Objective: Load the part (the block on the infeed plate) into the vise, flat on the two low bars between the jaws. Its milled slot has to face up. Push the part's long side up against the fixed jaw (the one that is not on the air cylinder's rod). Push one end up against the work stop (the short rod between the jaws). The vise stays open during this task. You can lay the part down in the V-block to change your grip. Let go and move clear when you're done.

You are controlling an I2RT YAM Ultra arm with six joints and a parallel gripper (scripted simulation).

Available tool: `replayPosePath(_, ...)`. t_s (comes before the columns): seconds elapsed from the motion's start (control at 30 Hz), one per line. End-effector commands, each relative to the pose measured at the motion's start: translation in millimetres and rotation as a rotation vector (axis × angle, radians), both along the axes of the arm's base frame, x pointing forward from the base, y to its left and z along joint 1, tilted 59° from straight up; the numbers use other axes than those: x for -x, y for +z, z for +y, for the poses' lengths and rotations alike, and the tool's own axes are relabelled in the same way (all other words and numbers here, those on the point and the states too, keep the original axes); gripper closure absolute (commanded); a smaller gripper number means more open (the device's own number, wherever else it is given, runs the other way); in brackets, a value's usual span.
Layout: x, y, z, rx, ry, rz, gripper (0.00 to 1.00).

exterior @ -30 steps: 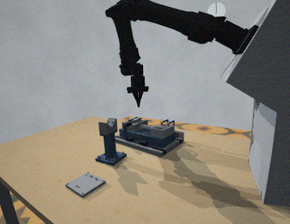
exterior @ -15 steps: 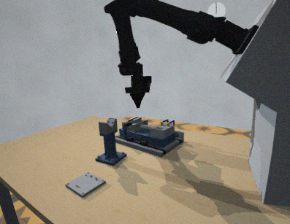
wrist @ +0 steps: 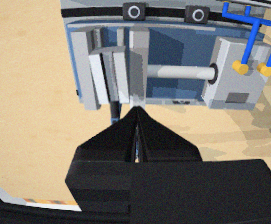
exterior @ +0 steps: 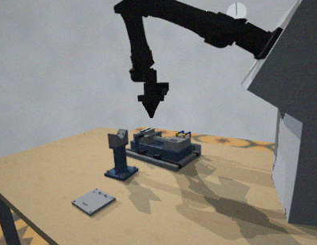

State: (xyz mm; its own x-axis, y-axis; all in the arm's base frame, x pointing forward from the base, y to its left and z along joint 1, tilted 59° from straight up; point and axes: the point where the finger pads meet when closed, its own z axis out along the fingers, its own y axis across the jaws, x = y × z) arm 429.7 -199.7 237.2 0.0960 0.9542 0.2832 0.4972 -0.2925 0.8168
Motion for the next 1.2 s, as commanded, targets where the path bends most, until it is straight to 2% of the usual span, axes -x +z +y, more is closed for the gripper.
replayPosePath(0.0, 5.3, -4.6, -0.1, -0.012, -0.024, 0.013, 1.0)
replayPosePath(0.9, 5.0, -4.9, -0.1, -0.013, -0.023, 0.013, 1.0)
replayPosePath(1.17, 0.1, -13.8, 0.6, -0.021, -0.018, 0.025, 1.0)
